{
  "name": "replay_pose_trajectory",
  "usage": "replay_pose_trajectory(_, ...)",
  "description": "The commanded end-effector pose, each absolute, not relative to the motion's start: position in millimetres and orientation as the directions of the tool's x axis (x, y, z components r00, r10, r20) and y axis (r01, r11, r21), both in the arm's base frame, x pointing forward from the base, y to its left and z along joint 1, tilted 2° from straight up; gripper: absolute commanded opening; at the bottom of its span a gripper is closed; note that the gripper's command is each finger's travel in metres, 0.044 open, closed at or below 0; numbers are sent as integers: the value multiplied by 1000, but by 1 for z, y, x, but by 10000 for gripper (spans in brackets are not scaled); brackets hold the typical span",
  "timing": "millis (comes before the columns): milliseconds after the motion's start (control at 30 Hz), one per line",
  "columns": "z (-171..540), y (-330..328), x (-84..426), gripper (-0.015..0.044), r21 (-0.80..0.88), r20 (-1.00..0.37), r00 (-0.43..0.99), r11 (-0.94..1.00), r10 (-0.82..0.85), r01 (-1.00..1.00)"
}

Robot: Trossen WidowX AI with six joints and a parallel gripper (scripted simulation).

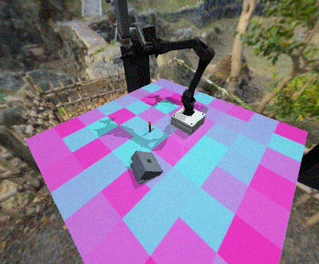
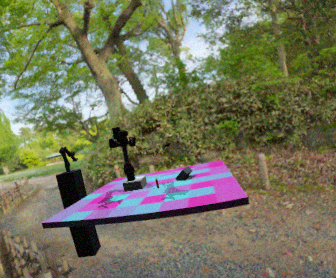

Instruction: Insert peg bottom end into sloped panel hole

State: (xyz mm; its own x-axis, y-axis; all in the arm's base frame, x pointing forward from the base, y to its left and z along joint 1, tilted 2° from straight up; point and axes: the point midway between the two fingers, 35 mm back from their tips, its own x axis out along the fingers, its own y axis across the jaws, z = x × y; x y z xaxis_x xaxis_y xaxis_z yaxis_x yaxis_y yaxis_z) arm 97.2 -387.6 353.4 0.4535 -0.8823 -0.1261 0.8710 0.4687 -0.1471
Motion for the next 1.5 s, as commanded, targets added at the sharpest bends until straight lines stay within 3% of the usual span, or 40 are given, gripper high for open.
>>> replay_pose_trajectory(0,325,-388,117,440,-97,-223,476,505,-851,857)
replay_pose_trajectory(767,214,-340,201,440,49,-608,523,629,-598,776)
replay_pose_trajectory(1467,131,-256,241,440,69,-871,388,706,-301,704)
